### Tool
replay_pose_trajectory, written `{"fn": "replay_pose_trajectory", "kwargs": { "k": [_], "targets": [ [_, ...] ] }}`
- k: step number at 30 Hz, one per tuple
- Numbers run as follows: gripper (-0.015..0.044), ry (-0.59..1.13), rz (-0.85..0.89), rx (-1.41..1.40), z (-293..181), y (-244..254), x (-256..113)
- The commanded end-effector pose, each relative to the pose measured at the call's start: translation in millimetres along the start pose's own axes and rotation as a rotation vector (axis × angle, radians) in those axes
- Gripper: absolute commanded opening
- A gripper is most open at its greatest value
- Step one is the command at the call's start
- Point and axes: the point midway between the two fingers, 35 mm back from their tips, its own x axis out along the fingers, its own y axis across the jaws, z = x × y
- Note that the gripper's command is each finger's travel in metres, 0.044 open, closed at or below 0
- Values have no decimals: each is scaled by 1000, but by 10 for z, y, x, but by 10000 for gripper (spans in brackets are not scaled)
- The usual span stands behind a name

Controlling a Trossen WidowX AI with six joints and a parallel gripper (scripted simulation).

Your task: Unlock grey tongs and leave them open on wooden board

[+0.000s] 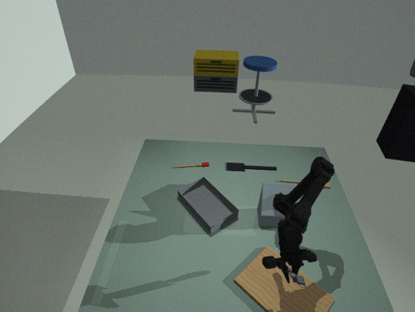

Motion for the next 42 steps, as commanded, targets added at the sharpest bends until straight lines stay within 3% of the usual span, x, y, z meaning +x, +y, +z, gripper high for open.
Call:
{"fn": "replay_pose_trajectory", "kwargs": {
  "k": [1, 10, 42],
  "targets": [
    [-150, -66, 21, -36, -3, 58, -101],
    [-150, -153, 63, -128, -88, 184, -275],
    [-150, -154, 64, -130, -91, 187, -278]
  ]
}}
